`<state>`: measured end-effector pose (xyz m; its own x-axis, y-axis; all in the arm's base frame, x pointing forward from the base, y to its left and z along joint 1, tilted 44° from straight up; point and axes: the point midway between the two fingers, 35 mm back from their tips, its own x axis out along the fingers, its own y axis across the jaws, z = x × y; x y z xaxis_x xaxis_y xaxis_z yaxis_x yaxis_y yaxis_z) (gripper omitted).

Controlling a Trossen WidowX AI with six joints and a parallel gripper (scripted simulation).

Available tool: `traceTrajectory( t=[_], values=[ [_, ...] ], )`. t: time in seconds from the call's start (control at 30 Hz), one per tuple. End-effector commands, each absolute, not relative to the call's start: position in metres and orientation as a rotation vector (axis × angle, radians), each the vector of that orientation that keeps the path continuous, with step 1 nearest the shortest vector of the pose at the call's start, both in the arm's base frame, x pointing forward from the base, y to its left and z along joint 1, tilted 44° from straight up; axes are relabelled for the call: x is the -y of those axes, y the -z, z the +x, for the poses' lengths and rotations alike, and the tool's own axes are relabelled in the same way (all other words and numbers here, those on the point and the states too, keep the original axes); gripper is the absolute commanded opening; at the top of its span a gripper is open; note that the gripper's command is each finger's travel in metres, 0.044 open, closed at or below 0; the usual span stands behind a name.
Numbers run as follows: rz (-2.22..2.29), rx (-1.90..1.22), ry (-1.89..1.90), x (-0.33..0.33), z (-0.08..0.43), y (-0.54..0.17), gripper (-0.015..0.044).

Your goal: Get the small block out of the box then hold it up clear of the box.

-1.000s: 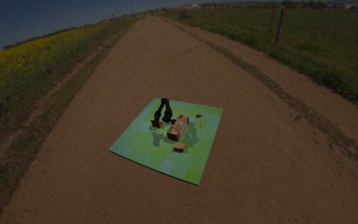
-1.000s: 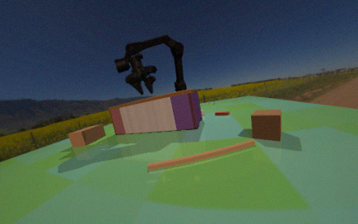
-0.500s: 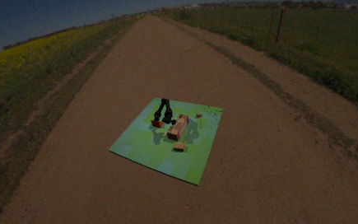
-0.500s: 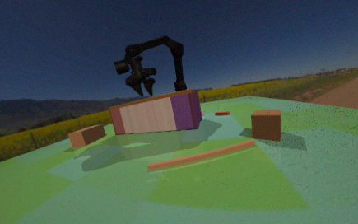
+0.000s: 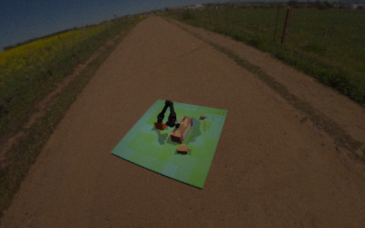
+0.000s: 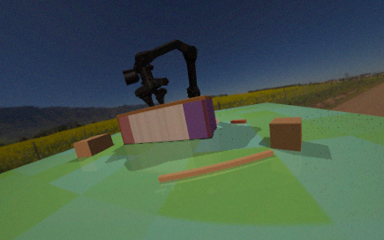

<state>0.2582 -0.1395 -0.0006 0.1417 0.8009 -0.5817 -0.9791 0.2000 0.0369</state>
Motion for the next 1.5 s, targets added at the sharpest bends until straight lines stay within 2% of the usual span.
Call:
traceTrajectory(
  t=[0.0,0.73,1.47],
  values=[
    [-0.385,-0.547,-1.336,0.133,0.259,0.006,0.04],
    [-0.383,-0.543,-1.337,0.109,0.262,0.029,0.04],
    [-0.391,-0.54,-1.336,0.087,0.269,0.002,0.04]
  ],
)
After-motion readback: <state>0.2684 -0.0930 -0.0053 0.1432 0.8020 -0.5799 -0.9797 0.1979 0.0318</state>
